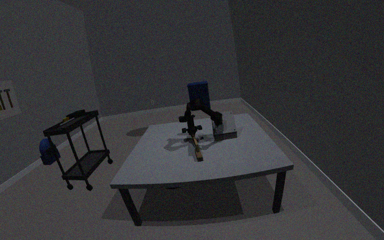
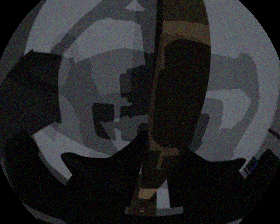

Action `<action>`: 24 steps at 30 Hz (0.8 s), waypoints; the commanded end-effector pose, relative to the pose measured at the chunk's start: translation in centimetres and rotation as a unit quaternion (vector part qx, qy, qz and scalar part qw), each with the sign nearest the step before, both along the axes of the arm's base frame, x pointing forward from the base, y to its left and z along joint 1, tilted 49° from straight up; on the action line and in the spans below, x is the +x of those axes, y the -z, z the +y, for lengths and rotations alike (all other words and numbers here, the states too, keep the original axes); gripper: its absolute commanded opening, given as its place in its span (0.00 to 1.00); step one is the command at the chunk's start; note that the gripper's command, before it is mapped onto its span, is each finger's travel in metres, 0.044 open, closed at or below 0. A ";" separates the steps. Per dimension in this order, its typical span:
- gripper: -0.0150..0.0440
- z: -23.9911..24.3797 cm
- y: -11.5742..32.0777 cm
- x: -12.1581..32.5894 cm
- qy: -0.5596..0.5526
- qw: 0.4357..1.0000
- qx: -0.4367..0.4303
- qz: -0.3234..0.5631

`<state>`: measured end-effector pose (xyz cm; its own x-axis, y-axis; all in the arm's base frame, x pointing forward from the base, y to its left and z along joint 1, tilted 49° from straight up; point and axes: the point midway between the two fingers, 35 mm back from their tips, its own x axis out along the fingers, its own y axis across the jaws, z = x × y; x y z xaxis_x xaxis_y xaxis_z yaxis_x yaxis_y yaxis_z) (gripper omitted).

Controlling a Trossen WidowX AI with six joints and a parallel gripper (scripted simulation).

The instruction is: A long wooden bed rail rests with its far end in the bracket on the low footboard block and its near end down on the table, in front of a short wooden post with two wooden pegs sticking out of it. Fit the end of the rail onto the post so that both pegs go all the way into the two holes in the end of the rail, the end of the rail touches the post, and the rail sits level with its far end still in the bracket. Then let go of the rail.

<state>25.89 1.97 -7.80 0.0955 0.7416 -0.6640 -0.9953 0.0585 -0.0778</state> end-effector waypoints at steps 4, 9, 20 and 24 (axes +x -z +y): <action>0.25 -0.5 -0.5 0.3 0.003 1.000 0.001 -0.006; 0.25 -0.7 -0.6 0.3 0.003 1.000 0.001 -0.006; 0.25 -1.2 -1.0 0.3 0.003 1.000 0.001 -0.006; 0.25 -1.3 -1.1 0.3 0.003 1.000 0.001 -0.006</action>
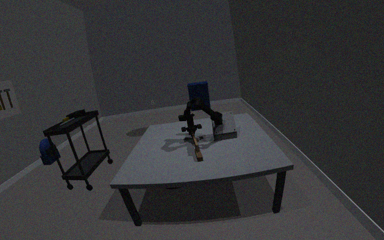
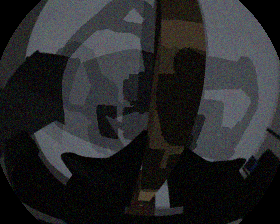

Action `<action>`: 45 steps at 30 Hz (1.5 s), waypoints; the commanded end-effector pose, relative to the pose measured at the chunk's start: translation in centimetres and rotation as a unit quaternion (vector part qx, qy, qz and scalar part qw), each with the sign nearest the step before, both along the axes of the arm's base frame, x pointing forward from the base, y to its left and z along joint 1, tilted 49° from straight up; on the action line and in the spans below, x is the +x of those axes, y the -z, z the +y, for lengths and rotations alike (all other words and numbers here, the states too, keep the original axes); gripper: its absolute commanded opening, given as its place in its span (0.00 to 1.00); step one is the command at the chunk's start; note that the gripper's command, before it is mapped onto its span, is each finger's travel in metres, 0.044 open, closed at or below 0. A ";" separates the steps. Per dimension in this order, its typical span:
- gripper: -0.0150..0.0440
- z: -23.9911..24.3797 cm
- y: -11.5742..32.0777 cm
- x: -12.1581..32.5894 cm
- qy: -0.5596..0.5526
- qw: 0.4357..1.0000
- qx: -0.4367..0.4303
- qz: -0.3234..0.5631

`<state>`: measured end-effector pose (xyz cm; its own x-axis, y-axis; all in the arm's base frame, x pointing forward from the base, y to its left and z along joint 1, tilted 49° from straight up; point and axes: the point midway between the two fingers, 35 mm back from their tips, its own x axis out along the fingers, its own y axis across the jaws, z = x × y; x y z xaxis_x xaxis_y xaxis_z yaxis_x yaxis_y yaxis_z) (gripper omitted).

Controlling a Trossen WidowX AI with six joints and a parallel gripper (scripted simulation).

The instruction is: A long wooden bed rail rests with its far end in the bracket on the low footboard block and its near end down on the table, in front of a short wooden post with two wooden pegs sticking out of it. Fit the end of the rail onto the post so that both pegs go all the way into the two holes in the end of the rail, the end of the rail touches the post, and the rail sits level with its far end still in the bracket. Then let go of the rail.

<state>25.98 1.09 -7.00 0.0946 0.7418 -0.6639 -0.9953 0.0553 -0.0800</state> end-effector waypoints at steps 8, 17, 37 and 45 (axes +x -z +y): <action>0.25 -0.7 -0.6 0.2 0.004 1.000 0.001 -0.005; 0.25 -1.1 -0.9 0.1 0.004 1.000 0.001 -0.005; 0.25 -0.8 -0.7 0.1 0.004 1.000 0.001 -0.005; 0.25 -0.9 -0.8 0.0 0.004 1.000 0.001 -0.005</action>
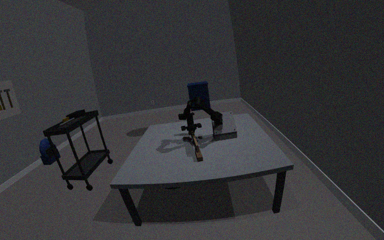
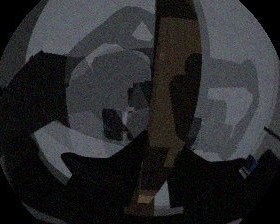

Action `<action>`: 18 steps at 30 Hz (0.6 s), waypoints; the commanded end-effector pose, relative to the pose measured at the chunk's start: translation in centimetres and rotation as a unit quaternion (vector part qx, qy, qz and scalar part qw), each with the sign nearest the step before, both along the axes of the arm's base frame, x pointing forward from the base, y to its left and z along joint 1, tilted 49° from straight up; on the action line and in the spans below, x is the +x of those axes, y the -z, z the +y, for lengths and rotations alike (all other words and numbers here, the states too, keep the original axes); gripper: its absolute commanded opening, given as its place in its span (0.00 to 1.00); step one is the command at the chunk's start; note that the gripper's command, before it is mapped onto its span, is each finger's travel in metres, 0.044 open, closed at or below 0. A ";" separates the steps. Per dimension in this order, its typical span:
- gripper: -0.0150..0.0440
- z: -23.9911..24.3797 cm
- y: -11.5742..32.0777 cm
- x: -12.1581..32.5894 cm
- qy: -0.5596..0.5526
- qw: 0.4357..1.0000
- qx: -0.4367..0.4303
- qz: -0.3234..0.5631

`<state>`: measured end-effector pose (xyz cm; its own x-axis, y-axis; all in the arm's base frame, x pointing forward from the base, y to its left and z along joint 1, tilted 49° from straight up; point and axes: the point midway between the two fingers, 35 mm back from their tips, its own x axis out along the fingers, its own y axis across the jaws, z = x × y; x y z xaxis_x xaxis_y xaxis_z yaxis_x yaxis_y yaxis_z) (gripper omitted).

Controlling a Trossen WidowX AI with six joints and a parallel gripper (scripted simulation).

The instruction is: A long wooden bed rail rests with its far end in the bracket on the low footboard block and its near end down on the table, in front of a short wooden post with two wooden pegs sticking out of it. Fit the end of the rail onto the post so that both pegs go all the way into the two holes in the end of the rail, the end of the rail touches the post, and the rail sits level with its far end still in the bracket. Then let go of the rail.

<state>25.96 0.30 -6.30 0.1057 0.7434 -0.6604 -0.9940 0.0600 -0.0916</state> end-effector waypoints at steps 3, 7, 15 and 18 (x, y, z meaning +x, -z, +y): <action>0.25 -0.2 -0.2 -0.1 0.002 1.000 -0.001 0.001; 0.25 -0.3 -0.2 -0.1 0.002 1.000 -0.001 0.001; 0.25 -0.3 -0.1 -0.1 0.002 1.000 -0.001 0.001; 0.25 -0.3 0.0 -0.1 0.002 1.000 -0.001 0.001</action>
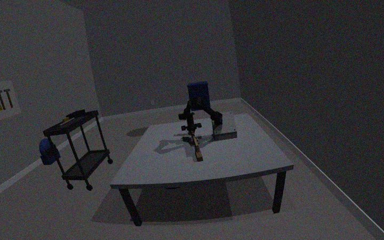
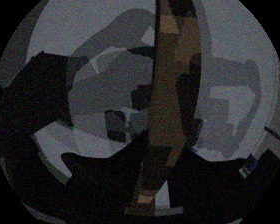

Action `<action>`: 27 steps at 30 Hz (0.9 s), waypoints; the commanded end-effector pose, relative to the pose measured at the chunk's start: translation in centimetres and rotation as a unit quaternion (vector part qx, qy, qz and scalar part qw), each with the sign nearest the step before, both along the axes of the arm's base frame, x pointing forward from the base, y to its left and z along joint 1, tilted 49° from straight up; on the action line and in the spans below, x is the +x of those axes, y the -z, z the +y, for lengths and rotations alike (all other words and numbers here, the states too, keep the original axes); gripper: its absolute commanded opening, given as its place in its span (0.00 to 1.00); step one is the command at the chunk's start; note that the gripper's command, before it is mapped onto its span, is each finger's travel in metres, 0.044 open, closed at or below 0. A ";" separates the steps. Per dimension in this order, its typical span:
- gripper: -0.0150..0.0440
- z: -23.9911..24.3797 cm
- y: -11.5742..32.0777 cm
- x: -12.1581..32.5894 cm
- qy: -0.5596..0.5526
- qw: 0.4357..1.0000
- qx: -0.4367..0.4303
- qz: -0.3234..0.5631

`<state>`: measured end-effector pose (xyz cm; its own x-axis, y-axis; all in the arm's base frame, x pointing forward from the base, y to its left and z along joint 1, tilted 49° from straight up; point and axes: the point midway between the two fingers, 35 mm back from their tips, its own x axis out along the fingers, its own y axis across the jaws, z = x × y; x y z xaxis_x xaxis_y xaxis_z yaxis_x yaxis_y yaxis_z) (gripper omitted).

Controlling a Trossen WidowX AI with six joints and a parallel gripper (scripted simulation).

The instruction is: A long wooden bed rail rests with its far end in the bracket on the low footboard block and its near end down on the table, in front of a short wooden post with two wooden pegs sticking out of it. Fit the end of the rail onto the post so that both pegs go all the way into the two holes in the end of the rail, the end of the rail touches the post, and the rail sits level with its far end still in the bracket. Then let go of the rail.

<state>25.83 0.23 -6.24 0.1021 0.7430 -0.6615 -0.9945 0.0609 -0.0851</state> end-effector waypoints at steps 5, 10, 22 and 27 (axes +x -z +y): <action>0.25 -0.2 0.2 0.0 0.002 1.000 0.000 -0.003; 0.25 -0.2 0.3 0.0 0.002 1.000 0.000 -0.003; 0.25 -0.5 0.4 0.1 0.002 1.000 -0.001 -0.003; 0.25 -0.7 0.5 0.1 0.002 1.000 -0.001 -0.003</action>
<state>25.81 -0.03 -6.73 0.1007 0.7443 -0.6603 -0.9947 0.0608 -0.0832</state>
